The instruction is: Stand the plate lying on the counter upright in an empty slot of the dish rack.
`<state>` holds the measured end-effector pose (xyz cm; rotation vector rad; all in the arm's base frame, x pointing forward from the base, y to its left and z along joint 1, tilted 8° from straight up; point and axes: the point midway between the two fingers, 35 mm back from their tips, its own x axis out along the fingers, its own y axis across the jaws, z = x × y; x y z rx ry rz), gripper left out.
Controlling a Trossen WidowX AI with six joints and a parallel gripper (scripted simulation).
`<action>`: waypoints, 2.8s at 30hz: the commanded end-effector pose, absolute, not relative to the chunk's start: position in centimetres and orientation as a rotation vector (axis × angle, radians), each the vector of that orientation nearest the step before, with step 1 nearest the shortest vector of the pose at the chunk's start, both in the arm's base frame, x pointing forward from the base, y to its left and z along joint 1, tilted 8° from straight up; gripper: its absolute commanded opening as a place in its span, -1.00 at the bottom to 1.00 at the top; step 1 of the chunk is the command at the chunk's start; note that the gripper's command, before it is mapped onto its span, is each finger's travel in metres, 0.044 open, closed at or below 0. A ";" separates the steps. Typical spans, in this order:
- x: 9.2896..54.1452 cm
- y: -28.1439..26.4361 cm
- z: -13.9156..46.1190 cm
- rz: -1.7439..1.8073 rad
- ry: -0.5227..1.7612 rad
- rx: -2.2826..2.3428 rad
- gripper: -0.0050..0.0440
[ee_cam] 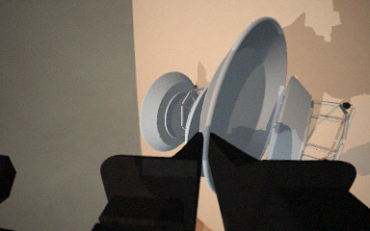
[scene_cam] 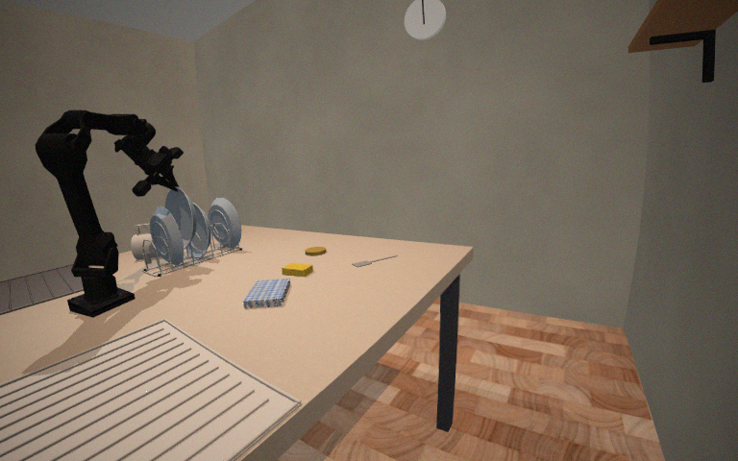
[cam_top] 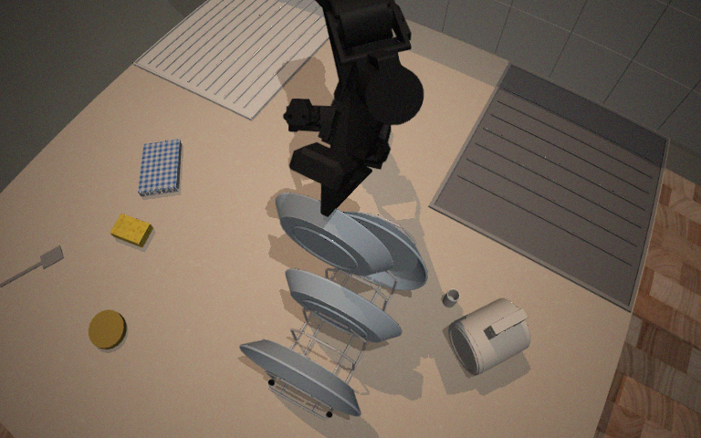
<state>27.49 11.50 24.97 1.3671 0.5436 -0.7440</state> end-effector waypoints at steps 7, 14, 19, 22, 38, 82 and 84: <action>27.6 12.7 26.5 -0.725 0.518 1.386 -0.80; 27.4 13.8 27.1 -0.722 0.514 1.385 -0.80; 27.3 14.5 27.5 -0.719 0.510 1.384 -0.80; 27.2 14.9 27.7 -0.717 0.508 1.384 -0.80; 26.6 17.0 28.9 -0.704 0.496 1.383 -0.80; 26.4 17.7 29.2 -0.699 0.492 1.382 -0.80; 26.4 17.7 29.2 -0.699 0.492 1.382 -0.80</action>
